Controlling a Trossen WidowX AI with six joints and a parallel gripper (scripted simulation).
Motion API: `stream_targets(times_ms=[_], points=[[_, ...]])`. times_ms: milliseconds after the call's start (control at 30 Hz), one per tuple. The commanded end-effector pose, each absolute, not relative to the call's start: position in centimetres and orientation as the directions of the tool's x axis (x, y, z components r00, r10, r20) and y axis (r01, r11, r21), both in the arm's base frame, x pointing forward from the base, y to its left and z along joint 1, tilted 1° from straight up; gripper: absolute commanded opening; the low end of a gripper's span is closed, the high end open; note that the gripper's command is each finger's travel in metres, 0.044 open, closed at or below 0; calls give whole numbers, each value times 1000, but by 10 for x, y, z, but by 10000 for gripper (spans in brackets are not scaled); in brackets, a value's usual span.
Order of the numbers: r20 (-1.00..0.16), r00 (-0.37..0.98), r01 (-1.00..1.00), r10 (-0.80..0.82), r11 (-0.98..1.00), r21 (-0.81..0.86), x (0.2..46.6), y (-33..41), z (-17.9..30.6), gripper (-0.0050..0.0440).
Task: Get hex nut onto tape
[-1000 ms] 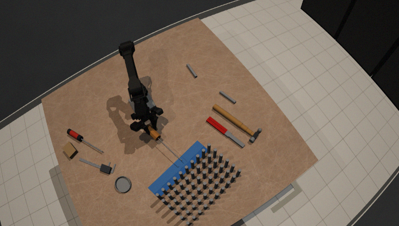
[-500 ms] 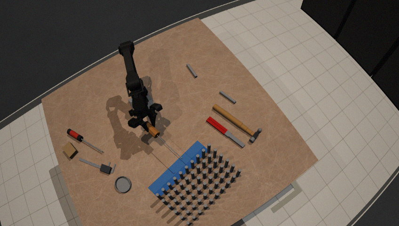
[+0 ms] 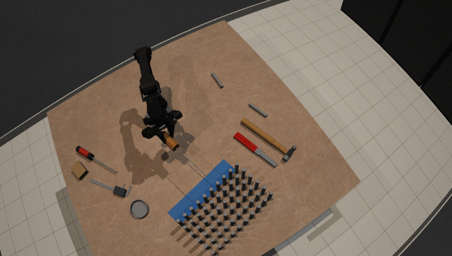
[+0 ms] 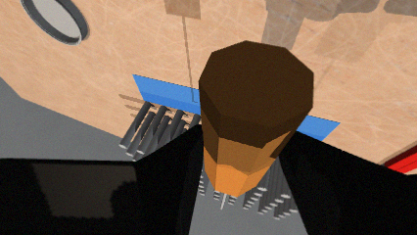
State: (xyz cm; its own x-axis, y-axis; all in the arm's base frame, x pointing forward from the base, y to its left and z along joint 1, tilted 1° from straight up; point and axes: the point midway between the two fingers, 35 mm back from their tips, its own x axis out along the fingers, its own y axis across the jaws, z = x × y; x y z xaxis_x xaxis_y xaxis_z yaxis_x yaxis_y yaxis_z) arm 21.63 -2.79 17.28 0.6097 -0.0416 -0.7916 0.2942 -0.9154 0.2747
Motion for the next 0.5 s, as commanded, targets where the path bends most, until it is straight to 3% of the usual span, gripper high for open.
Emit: stream_targets(times_ms=[0,467], points=[[-783,622,303,-35,-910,282,220,-26,182,-50],[-780,616,507,109,-813,287,243,19,189,-50]])
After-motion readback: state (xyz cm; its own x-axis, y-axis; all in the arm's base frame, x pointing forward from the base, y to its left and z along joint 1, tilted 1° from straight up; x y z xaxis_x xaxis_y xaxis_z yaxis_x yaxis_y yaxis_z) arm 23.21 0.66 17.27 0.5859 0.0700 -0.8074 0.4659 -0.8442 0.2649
